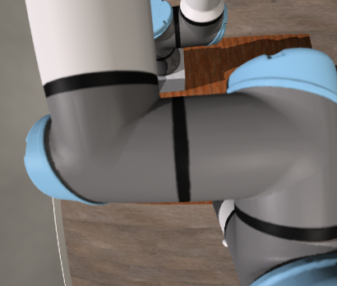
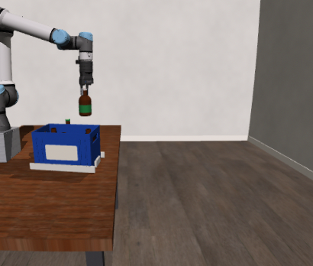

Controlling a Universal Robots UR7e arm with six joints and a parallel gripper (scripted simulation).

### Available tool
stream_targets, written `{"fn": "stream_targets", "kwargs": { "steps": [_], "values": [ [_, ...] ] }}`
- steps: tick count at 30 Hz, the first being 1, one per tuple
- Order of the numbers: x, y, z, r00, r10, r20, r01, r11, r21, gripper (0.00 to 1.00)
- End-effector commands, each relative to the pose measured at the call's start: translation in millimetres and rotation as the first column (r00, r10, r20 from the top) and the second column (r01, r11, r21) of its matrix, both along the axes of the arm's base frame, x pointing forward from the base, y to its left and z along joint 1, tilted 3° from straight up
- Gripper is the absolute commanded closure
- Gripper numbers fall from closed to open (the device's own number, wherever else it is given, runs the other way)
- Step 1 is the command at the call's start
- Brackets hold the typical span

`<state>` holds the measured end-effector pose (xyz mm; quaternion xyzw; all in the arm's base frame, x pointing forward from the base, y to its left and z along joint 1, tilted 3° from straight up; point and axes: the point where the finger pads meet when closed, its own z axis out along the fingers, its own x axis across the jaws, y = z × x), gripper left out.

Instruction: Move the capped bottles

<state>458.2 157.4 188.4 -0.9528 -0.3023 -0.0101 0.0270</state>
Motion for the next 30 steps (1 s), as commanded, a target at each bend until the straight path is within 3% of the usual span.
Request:
{"fn": "stream_targets", "kwargs": {
  "steps": [1, 12, 27, 30],
  "values": [
    [0.5, 1, 0.7, 1.000, 0.000, 0.002, 0.000, 1.000, 0.000, 1.00],
    [0.7, 5, 0.9, 1.000, 0.000, 0.002, 0.000, 1.000, 0.000, 1.00],
    [0.7, 8, -29.0, 1.000, 0.000, 0.002, 0.000, 1.000, 0.000, 1.00],
    [0.5, 7, -25.3, 1.000, 0.000, 0.001, 0.000, 1.000, 0.000, 1.00]
  ]
}}
